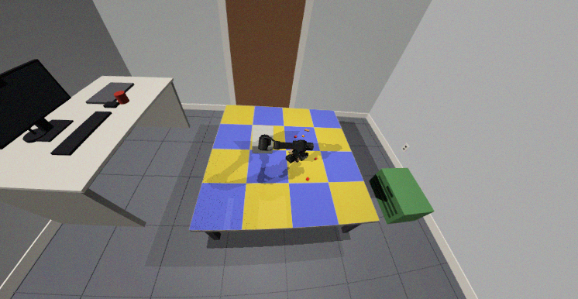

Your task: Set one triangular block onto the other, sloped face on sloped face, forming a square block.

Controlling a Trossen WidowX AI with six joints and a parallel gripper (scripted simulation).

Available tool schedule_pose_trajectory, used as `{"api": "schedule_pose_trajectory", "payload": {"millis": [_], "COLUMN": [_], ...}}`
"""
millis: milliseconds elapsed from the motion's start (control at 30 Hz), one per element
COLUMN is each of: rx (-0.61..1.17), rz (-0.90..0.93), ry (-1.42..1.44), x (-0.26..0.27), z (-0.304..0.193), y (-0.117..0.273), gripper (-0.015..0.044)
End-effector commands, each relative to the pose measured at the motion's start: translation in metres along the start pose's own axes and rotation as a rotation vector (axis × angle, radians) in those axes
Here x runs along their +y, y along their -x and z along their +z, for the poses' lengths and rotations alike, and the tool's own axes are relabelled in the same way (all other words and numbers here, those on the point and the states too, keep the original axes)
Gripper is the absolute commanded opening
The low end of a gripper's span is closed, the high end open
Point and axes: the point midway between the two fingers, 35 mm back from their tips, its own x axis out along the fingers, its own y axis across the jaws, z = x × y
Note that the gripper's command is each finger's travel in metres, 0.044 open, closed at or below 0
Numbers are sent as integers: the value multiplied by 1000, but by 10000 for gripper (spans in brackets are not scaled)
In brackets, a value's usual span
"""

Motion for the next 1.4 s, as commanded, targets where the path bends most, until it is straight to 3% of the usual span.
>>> {"api": "schedule_pose_trajectory", "payload": {"millis": [0, 367, 1367], "rx": [-33, -36, 7], "rz": [-58, -60, -7], "ry": [145, 167, 193], "x": [2, 8, 92], "z": [5, 1, -110], "y": [5, 7, 36], "gripper": [0, 0, 0]}}
